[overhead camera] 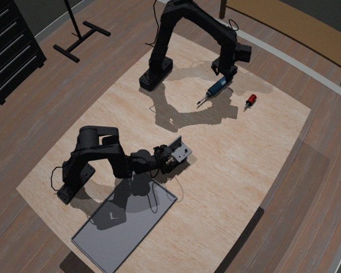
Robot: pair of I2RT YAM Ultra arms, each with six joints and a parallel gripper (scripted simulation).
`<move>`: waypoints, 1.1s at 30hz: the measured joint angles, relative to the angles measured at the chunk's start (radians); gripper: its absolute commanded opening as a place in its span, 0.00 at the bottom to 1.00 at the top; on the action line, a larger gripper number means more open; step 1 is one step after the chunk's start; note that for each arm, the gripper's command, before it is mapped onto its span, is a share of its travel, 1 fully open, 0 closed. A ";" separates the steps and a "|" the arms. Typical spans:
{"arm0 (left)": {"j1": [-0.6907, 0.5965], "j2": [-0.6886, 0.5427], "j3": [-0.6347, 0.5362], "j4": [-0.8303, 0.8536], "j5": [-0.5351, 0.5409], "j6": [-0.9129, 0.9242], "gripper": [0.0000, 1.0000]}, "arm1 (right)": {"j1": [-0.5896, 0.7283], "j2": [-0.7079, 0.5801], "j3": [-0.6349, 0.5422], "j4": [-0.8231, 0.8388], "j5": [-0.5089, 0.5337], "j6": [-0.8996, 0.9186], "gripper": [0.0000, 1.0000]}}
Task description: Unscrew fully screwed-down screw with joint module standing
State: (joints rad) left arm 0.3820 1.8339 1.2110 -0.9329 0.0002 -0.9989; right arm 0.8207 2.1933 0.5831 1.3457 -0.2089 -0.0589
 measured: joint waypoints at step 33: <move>0.000 -0.010 0.017 -0.035 0.000 0.000 0.65 | 0.000 0.000 0.000 0.000 0.000 0.000 0.77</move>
State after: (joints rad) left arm 0.3820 1.8240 1.2282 -0.9680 0.0002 -0.9989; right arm 0.8204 2.1933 0.5831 1.3460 -0.2089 -0.0586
